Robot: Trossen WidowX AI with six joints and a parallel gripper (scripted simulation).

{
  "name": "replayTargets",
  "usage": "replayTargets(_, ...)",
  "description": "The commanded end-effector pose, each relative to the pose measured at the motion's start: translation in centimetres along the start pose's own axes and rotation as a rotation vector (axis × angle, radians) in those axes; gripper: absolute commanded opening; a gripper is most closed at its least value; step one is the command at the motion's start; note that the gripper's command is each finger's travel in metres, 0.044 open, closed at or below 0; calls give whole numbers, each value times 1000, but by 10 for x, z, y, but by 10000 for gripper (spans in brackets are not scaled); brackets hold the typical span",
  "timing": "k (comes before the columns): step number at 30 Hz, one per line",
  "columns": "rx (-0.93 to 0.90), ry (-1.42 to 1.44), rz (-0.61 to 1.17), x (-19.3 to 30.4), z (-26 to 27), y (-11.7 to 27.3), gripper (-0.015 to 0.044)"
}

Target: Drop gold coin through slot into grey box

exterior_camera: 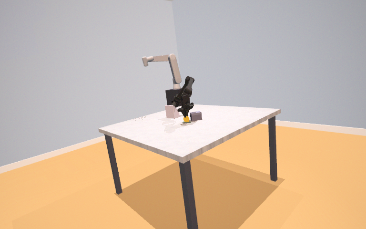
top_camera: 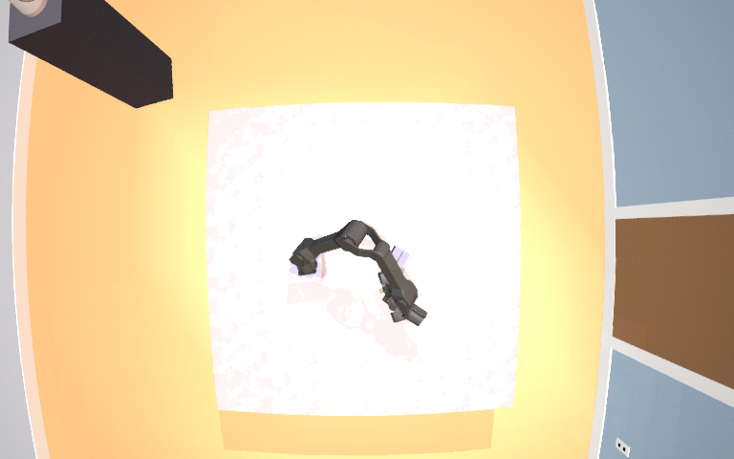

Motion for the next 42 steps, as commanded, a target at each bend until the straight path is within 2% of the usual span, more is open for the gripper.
replayTargets(1, -8, -9, -3, 1, 1, -9, 161)
replayTargets(24, -12, -9, -4, 2, 3, -43, 161)
replayTargets(30, -12, -9, -4, 2, 3, -43, 3)
replayTargets(42, -11, -10, -4, 2, 3, -41, 0)
Point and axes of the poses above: the point midway between the two fingers, 35 mm back from their tips, its own y axis back along the fingers, its own z axis across the jaws, x = y × z, the point moved 2 cm from there along y, back along the fingers, and after that the axes turned 7 degrees about y, right-handed, at the moved point
